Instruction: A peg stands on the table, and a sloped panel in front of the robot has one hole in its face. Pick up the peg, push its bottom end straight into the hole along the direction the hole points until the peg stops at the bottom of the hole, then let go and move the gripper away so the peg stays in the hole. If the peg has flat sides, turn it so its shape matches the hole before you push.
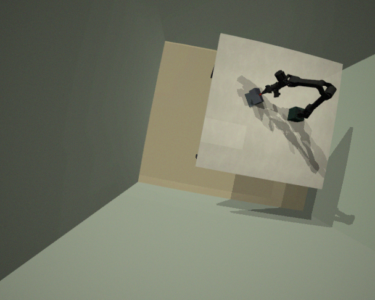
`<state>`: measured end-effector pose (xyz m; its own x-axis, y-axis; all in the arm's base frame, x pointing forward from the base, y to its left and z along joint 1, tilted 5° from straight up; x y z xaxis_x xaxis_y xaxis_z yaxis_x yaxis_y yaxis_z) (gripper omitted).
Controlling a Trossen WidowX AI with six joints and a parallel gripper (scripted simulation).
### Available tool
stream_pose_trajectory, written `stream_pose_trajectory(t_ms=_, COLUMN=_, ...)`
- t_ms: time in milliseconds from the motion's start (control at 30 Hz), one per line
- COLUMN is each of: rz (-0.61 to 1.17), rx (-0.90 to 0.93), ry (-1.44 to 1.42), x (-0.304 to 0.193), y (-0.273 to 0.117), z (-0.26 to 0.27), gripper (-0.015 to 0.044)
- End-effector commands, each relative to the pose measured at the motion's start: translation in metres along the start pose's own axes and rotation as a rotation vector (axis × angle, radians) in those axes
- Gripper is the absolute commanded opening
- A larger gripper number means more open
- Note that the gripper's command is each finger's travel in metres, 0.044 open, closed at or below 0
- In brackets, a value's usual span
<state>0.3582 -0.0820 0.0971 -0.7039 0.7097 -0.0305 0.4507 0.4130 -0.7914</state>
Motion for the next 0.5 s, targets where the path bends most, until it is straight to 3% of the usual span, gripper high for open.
stream_pose_trajectory(t_ms=0, rz=0.002, rx=0.002, ry=0.004, x=-0.0001, y=0.0027, z=0.0002, gripper=0.0000)
stream_pose_trajectory(t_ms=467, rz=-0.001, rx=0.000, ry=0.001, x=0.0001, y=0.0038, z=0.0002, gripper=0.0000)
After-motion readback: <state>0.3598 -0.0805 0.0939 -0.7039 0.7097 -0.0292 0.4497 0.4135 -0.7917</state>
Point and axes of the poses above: the point midway between the two fingers, 35 mm back from their tips, its own y axis out along the fingers, its own z axis across the jaws, x = y × z, the point moved 10 cm from there along -y, back along the fingers, and after that the axes turned 4 degrees about -y, right-handed, at the moved point
